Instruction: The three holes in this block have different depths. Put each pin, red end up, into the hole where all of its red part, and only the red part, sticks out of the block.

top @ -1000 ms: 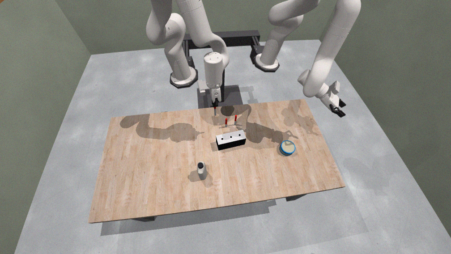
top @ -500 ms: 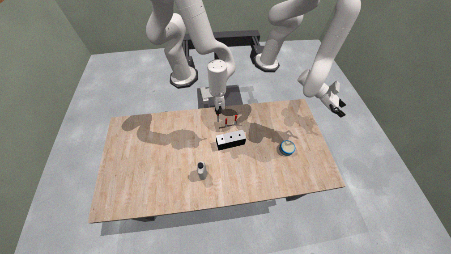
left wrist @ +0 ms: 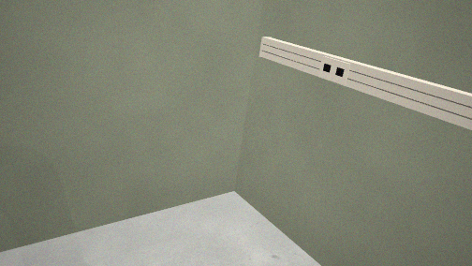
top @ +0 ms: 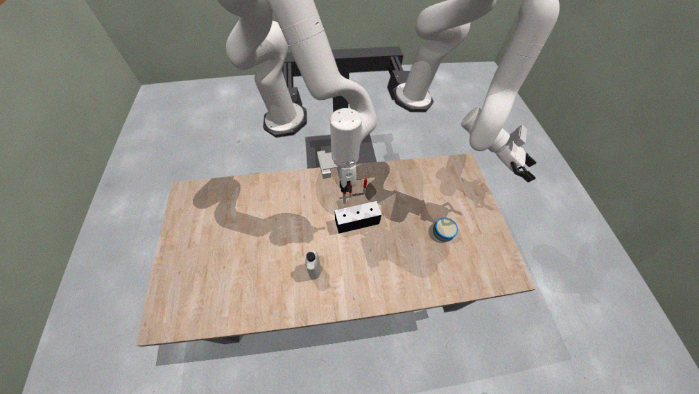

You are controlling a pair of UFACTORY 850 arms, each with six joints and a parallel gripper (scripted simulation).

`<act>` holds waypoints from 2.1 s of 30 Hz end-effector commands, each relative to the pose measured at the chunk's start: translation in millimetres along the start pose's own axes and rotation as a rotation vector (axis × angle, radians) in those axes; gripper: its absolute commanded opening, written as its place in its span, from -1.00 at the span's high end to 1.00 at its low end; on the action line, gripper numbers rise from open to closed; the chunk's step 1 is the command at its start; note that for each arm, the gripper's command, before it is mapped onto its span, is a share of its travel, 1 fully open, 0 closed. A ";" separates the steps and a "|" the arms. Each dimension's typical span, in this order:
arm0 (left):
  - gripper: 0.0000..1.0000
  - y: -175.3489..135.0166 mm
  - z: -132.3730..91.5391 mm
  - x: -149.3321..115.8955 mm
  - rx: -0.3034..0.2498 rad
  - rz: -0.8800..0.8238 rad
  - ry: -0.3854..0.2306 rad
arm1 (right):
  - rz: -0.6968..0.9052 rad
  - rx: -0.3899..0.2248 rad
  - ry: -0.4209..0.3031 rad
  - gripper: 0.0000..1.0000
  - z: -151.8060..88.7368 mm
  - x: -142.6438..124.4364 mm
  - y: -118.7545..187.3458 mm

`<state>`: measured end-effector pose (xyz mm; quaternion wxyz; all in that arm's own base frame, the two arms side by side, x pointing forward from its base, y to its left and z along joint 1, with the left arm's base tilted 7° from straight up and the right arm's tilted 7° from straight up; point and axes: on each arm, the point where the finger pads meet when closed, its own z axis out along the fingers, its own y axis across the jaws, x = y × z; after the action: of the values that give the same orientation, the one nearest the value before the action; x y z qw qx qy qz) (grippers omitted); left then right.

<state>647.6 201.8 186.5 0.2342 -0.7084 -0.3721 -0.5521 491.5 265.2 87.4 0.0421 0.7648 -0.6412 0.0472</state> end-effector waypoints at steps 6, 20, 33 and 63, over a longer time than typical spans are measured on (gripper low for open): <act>-1.00 0.5 0.1 1.1 -0.001 -0.001 0.002 | -0.001 0.002 -0.002 1.00 -0.4 -0.2 -1.3; -1.00 0.5 0.1 1.1 -0.001 -0.001 0.002 | -0.001 0.002 -0.002 1.00 69.0 -0.3 -1.4; -1.00 0.5 0.1 1.1 -0.001 -0.001 0.002 | -0.001 0.002 -0.001 1.00 89.7 -0.7 -1.3; -1.00 0.5 0.1 1.1 -0.001 -0.001 0.002 | -0.001 0.003 -0.002 1.00 89.4 -0.7 -1.5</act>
<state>647.6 201.8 186.5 0.2342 -0.7084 -0.3721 -0.5521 493.7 254.4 -2.2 0.0413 0.7651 -0.6409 0.0472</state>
